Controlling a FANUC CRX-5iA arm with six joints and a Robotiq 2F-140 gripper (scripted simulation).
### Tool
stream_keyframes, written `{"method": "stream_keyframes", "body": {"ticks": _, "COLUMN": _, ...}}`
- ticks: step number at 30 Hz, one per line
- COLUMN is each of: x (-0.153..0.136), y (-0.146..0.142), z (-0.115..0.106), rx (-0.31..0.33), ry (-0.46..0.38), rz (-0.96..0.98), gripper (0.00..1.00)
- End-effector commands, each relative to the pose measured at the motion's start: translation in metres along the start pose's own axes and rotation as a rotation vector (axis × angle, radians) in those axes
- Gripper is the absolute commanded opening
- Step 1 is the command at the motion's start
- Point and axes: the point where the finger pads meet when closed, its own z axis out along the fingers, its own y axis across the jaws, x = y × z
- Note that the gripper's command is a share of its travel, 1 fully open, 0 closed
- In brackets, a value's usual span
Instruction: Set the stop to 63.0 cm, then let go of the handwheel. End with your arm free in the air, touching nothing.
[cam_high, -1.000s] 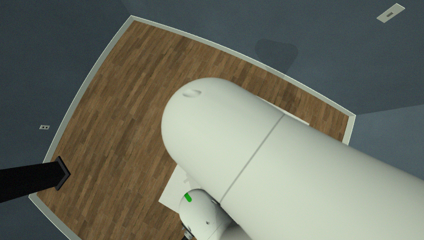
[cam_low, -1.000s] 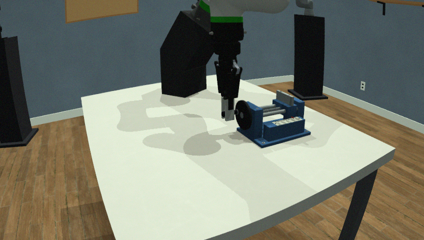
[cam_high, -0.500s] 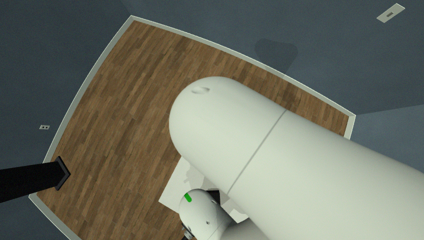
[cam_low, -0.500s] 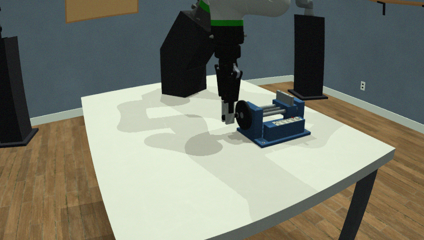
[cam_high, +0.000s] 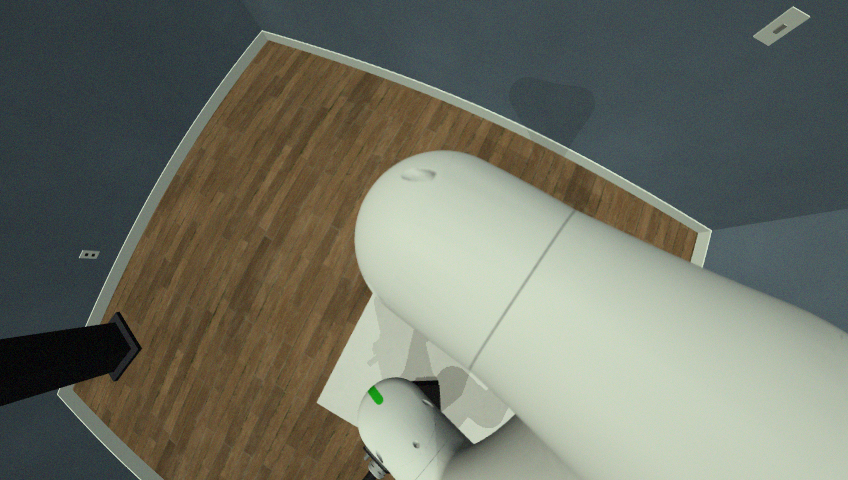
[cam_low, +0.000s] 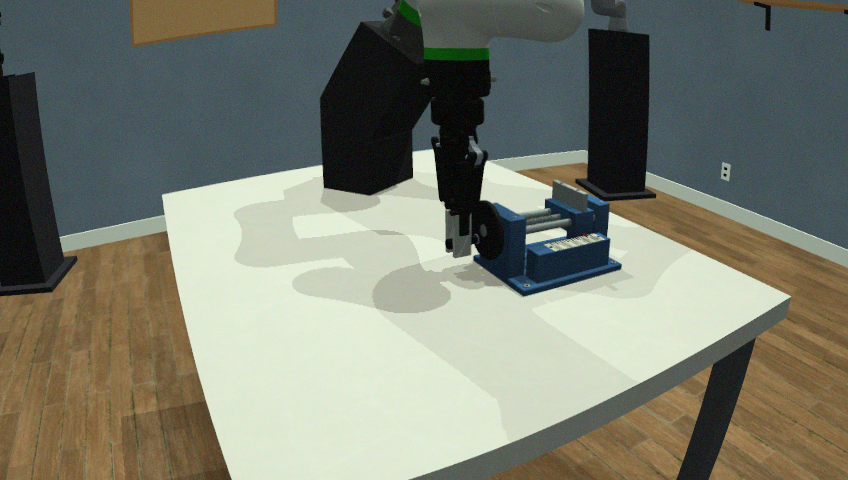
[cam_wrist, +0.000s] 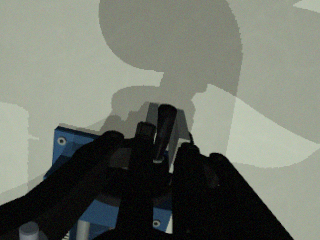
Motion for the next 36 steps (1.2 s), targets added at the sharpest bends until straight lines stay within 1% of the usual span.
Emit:
{"method": "stream_keyframes", "body": {"ticks": 1, "x": 0.000, "y": -0.004, "z": 0.004, "rx": 0.000, "ry": 0.000, "rz": 0.000, "gripper": 0.04}}
{"method": "stream_keyframes", "body": {"ticks": 12, "x": 0.000, "y": -0.018, "z": 0.010, "rx": 0.000, "ry": 0.000, "rz": 0.000, "gripper": 0.04}}
{"method": "stream_keyframes", "body": {"ticks": 22, "x": 0.000, "y": -0.033, "z": 0.008, "rx": 0.000, "ry": 0.000, "rz": 0.000, "gripper": 0.04}}
{"method": "stream_keyframes", "body": {"ticks": 27, "x": 0.000, "y": -0.042, "z": 0.003, "rx": 0.000, "ry": 0.000, "rz": 0.000, "gripper": 0.04}}
{"method": "stream_keyframes", "body": {"ticks": 36, "x": 0.000, "y": -0.053, "z": -0.015, "rx": 0.000, "ry": 0.000, "rz": 0.000, "gripper": 0.04}}
